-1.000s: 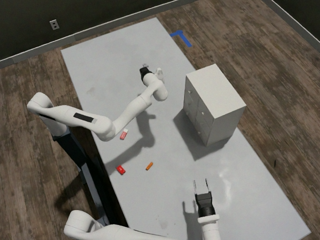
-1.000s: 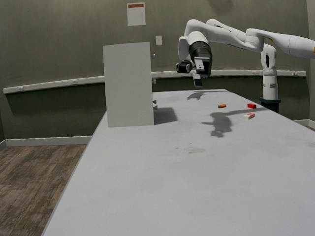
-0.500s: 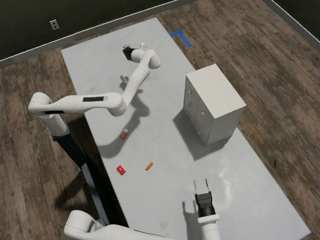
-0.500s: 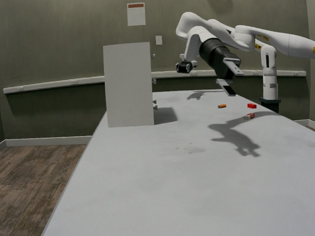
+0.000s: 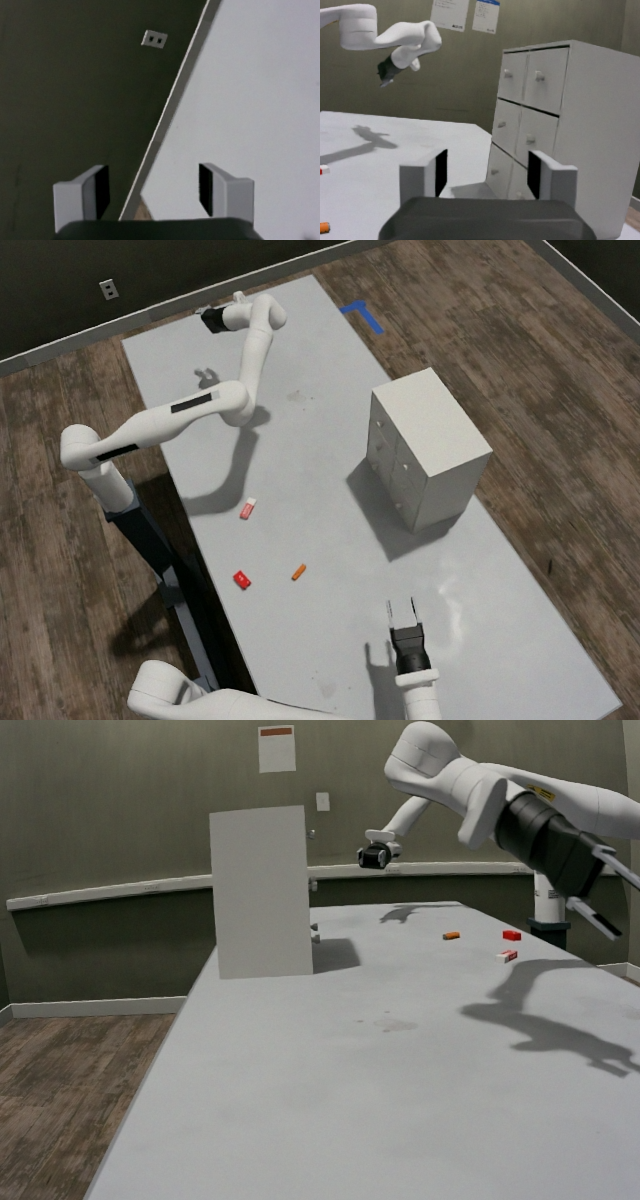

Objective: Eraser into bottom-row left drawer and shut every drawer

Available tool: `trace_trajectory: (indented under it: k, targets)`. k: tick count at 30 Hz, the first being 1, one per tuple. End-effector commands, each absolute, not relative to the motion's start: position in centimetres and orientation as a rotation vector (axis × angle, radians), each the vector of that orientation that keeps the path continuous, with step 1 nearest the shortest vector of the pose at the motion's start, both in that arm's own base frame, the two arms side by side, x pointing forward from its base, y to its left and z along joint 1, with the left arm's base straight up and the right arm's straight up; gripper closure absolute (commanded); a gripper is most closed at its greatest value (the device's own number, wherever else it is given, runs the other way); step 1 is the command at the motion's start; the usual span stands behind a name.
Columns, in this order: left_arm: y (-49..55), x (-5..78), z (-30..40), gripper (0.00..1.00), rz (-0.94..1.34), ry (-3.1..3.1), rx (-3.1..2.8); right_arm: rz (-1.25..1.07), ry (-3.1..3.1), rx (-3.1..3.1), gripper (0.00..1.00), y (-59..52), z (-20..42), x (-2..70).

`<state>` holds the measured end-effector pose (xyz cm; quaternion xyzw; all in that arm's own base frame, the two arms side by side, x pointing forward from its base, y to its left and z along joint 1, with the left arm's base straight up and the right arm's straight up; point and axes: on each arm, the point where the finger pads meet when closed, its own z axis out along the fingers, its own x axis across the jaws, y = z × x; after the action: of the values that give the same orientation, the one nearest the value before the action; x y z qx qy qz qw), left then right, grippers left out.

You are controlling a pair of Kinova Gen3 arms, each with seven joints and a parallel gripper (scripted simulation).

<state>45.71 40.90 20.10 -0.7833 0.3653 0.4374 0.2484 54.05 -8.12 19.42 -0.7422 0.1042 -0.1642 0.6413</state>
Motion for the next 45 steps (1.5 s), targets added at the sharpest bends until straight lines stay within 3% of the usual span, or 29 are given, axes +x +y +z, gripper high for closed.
trace_trajectory:
  k: [1, 13, 33, 45]
  targets:
    - [46.3, 41.2, 20.2, 0.00, 1.238, 0.899, -2.207, -0.376, 0.236, -1.692, 0.00, -8.1, 19.5, 54.1]
    - [54.7, 29.8, 20.2, 0.00, 1.327, 0.688, -2.344, -0.376, 0.236, -1.692, 0.00, -8.1, 19.5, 54.1]
    - [55.3, 28.7, 20.2, 0.00, 1.335, 0.667, -2.356, -0.354, 0.216, -1.716, 0.00, -7.8, 19.6, 53.9]
    - [55.3, 28.7, 20.2, 0.00, 1.335, 0.667, -2.356, -0.097, 0.008, -2.022, 0.00, -5.0, 21.1, 52.5]
